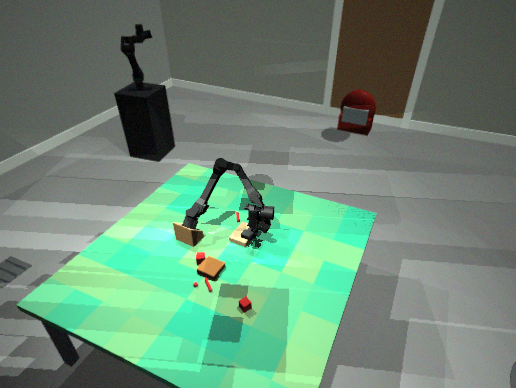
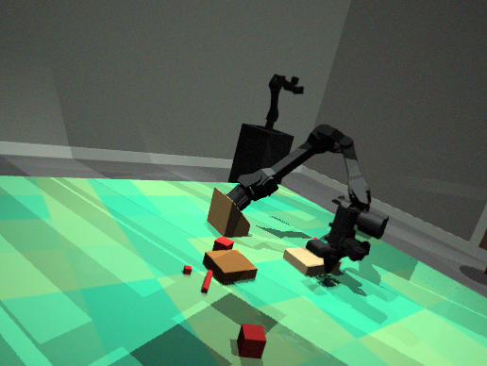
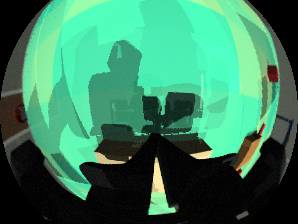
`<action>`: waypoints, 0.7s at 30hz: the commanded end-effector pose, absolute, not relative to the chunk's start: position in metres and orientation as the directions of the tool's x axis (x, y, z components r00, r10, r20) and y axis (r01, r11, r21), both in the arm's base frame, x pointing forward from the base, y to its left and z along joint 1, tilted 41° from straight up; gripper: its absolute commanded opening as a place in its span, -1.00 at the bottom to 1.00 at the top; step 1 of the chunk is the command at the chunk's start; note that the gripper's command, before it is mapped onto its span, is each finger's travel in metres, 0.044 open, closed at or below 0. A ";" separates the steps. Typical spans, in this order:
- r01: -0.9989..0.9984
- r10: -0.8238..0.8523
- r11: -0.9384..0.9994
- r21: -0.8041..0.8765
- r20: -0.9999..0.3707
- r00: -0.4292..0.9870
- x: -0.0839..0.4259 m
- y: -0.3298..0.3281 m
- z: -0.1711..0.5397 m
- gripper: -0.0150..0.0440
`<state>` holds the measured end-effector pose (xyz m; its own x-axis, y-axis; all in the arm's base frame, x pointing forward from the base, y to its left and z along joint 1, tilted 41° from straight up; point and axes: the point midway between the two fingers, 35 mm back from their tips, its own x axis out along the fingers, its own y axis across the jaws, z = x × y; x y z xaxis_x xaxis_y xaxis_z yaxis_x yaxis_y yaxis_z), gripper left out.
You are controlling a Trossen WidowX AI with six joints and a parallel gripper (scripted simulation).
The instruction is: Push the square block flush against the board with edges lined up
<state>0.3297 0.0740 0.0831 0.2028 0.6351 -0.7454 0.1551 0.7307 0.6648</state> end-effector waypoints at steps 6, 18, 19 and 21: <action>0.161 0.635 0.731 0.663 -0.747 0.196 0.317 0.078 0.081 -0.49; 0.161 0.635 0.731 0.663 -0.747 0.195 0.305 0.080 0.080 -0.49; 0.161 0.635 0.731 0.663 -0.747 0.195 0.306 0.080 0.080 -0.49; 0.161 0.635 0.731 0.663 -0.747 0.195 0.308 0.080 0.080 -0.49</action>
